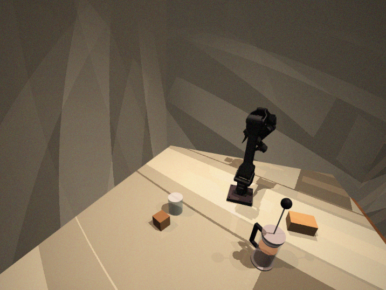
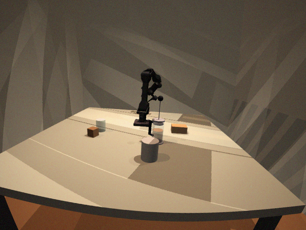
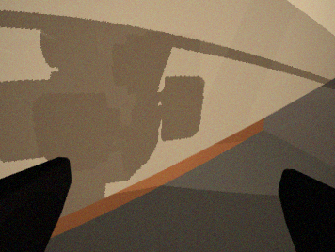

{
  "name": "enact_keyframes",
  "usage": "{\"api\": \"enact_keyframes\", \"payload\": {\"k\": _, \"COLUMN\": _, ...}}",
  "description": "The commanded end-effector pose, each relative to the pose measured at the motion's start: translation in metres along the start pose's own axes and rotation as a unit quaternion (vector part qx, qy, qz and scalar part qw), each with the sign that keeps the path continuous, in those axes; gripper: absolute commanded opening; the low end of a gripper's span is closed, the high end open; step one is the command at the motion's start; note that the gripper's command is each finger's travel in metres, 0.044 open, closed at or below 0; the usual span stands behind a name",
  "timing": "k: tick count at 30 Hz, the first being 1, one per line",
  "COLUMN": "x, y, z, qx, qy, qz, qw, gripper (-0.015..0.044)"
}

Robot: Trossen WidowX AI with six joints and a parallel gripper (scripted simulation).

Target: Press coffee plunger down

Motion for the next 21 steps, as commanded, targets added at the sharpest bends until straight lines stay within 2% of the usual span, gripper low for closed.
{"api": "enact_keyframes", "payload": {"k": 1, "x": 0.0, "y": 0.002, "z": -0.002, "qx": -0.002, "qy": 0.003, "qz": -0.003, "qw": 1.0, "gripper": 0.0426}}
{"api": "enact_keyframes", "payload": {"k": 5, "x": -0.006, "y": 0.016, "z": -0.017, "qx": -0.035, "qy": 0.022, "qz": -0.047, "qw": 0.998, "gripper": 0.044}}
{"api": "enact_keyframes", "payload": {"k": 10, "x": -0.022, "y": 0.055, "z": -0.063, "qx": -0.109, "qy": 0.091, "qz": -0.098, "qw": 0.985, "gripper": 0.044}}
{"api": "enact_keyframes", "payload": {"k": 21, "x": -0.074, "y": 0.106, "z": -0.134, "qx": -0.254, "qy": 0.136, "qz": -0.129, "qw": 0.949, "gripper": 0.044}}
Point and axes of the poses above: the point midway between the two fingers, 35 mm back from their tips, its own z axis out along the fingers, its own y axis across the jaws, x = y × z, the point moved 6 cm from there along -z, back along the fingers, and after that the axes turned 8 degrees about -z, right-handed, at the moved point
